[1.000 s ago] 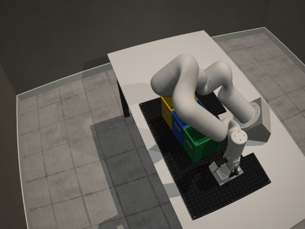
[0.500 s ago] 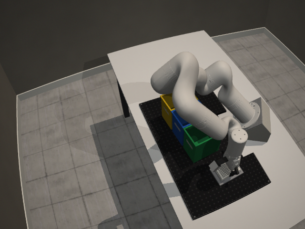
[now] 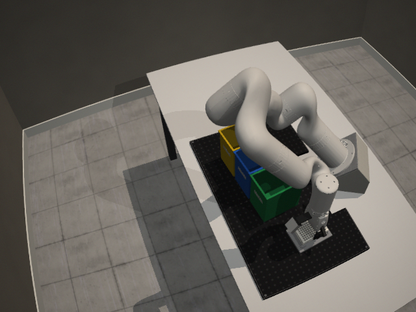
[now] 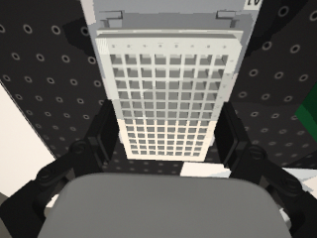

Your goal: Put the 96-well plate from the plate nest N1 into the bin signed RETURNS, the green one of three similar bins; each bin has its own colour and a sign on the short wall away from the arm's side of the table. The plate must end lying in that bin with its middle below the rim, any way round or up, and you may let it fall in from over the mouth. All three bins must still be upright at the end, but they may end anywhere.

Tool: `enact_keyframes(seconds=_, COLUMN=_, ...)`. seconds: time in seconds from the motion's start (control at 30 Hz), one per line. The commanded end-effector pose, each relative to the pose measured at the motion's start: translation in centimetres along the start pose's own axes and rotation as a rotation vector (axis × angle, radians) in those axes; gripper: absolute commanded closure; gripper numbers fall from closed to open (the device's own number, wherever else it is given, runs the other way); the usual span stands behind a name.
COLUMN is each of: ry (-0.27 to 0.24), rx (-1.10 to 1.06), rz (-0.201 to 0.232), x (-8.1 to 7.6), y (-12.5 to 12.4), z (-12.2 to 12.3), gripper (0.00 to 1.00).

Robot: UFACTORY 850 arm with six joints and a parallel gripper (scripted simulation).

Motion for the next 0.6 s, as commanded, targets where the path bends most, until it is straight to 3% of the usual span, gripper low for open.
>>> enact_keyframes(seconds=0.0, ry=0.000, rx=0.000, rz=-0.001, x=-0.1, y=0.0, z=0.0, gripper=1.00)
enact_keyframes(seconds=0.57, ry=0.000, rx=0.000, rz=-0.001, x=-2.0, y=0.0, z=0.0, gripper=1.00)
Point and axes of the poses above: the point where the finger pads meet when closed, its own x axis out along the fingers, its own y axis across the jaws, z = x × y, the point moved 5 cm from there along -x, back along the fingers, and after that the axes turned 7 degrees about -x, right-handed, at the moved point
